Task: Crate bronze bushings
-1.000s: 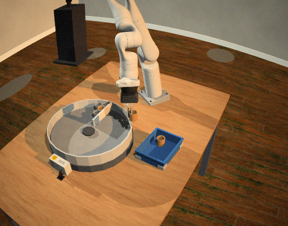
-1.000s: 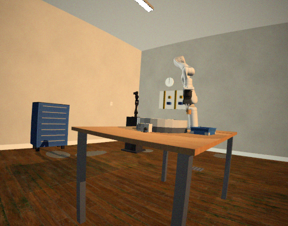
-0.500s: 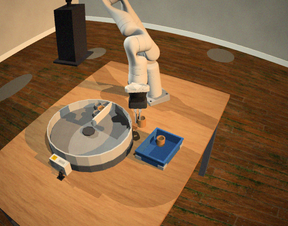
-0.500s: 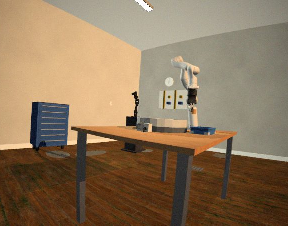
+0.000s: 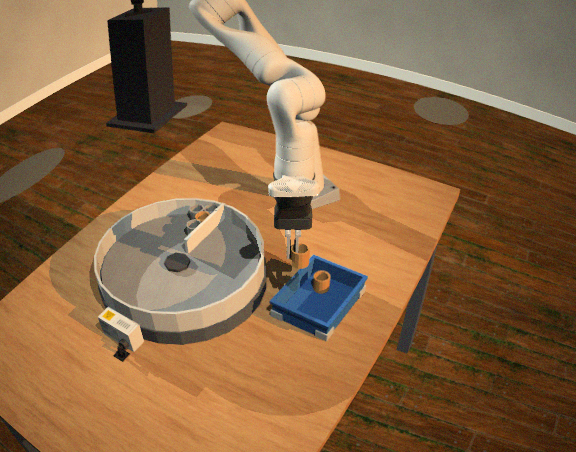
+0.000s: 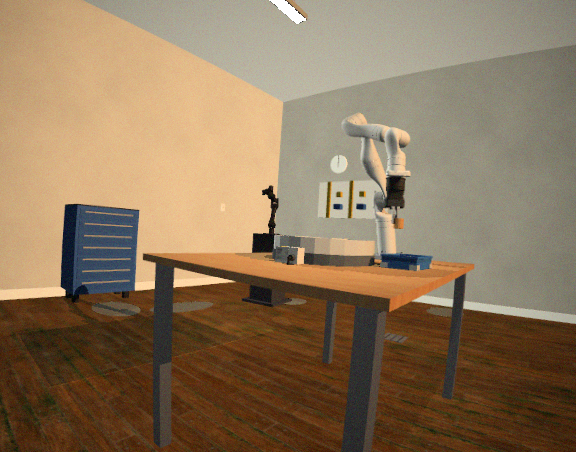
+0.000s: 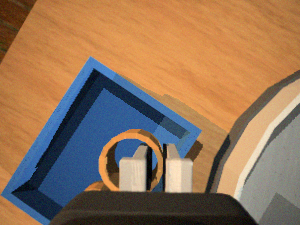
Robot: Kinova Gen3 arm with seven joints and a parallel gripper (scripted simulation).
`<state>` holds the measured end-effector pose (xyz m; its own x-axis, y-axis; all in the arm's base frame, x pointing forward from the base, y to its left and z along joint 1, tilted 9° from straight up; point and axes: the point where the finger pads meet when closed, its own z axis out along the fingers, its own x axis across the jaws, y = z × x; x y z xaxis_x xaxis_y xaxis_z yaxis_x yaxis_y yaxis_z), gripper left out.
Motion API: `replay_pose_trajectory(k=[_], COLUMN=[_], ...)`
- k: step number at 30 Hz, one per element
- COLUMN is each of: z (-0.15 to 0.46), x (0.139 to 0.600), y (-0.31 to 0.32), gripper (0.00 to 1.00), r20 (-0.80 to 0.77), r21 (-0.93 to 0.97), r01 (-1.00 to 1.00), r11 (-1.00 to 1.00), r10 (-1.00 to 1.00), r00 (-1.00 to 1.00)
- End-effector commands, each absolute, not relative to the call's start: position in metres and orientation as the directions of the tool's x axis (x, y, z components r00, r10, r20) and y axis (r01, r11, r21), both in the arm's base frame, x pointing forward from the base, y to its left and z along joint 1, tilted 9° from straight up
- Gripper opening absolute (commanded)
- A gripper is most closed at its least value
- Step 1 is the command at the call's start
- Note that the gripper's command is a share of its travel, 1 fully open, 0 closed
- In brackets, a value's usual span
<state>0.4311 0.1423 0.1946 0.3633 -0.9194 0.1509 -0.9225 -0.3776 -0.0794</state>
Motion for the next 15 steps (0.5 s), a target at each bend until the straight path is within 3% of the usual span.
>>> replay_pose_trajectory(k=[1,15], z=[0.193,0.171], x=[0.430,0.433], y=[0.146,0.144], gripper=[0.00,0.00], r20=[0.148,0.147], r21=[-0.076,-0.077], r01=[-0.920,-0.920], r11=[-0.384,-0.384], r10=[-0.917,-0.917], r00=[0.371,0.370])
